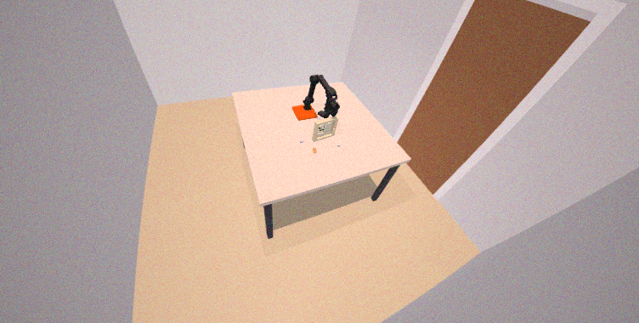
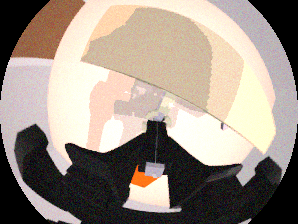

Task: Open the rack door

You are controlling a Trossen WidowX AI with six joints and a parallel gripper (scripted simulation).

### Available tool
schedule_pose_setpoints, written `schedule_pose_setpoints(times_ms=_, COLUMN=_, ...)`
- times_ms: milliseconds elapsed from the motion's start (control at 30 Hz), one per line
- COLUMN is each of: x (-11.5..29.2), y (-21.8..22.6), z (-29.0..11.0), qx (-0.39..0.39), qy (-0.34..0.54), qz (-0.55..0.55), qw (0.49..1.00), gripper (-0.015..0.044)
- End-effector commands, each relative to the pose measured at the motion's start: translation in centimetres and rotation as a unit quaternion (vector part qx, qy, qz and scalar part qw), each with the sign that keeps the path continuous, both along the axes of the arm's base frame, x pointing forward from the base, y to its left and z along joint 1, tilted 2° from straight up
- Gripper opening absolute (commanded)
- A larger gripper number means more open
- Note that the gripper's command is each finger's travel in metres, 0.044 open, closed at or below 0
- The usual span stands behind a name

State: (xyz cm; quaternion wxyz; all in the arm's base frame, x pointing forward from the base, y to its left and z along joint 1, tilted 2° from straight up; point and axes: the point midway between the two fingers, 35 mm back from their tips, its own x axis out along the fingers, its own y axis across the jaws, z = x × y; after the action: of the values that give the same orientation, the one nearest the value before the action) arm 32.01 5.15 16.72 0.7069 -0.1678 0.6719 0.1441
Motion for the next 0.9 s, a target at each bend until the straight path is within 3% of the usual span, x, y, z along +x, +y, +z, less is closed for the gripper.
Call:
schedule_pose_setpoints(times_ms=0, x=0.02, y=0.0, z=-0.06, qx=-0.005, qy=0.002, qz=0.094, qw=0.996, gripper=0.0022)
schedule_pose_setpoints(times_ms=433, x=0.02, y=0.0, z=-0.06, qx=-0.022, qy=0.009, qz=0.402, qw=0.915, gripper=0.0022)
schedule_pose_setpoints(times_ms=867, x=0.02, y=0.0, z=-0.07, qx=-0.037, qy=0.015, qz=0.669, qw=0.742, gripper=0.0022)
